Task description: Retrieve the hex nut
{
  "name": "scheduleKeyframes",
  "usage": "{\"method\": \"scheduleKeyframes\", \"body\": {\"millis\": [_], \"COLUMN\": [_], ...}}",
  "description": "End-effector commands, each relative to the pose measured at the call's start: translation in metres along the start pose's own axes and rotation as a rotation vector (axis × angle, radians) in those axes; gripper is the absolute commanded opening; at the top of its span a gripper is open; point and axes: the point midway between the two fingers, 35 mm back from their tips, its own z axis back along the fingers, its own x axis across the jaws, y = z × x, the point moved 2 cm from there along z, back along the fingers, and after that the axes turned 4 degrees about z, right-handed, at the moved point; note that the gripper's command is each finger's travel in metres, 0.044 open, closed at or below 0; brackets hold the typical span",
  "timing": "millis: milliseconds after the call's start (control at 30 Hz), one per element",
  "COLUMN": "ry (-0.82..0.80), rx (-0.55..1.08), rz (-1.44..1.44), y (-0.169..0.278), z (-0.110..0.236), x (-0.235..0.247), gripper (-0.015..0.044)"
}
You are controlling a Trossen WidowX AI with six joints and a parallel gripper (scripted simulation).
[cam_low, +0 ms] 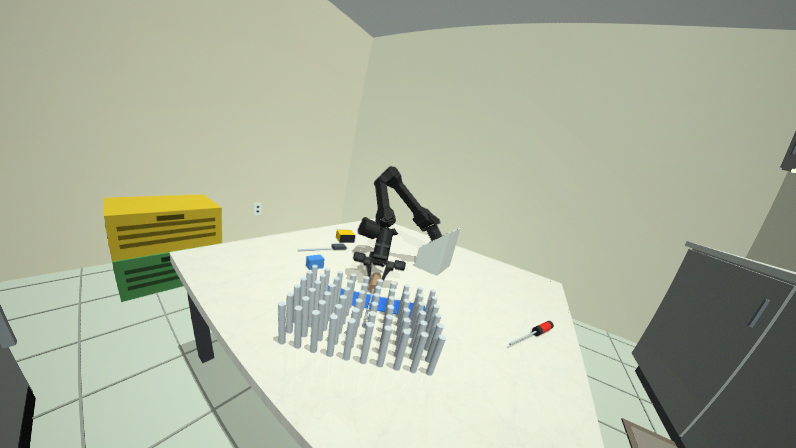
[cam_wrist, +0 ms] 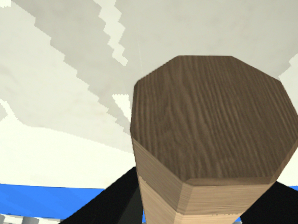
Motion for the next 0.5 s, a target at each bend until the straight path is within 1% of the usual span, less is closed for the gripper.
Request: {"method": "scheduleKeyframes", "body": {"millis": [0, 467], "ry": [-0.003, -0.003], "rx": [0.001, 0.0], "rz": [0.001, 0.001], "y": [-0.0031, -0.0112], "z": [0.0027, 0.0081], "x": [0.0005, -0.0001], "gripper": [0.0, 0.0]}}
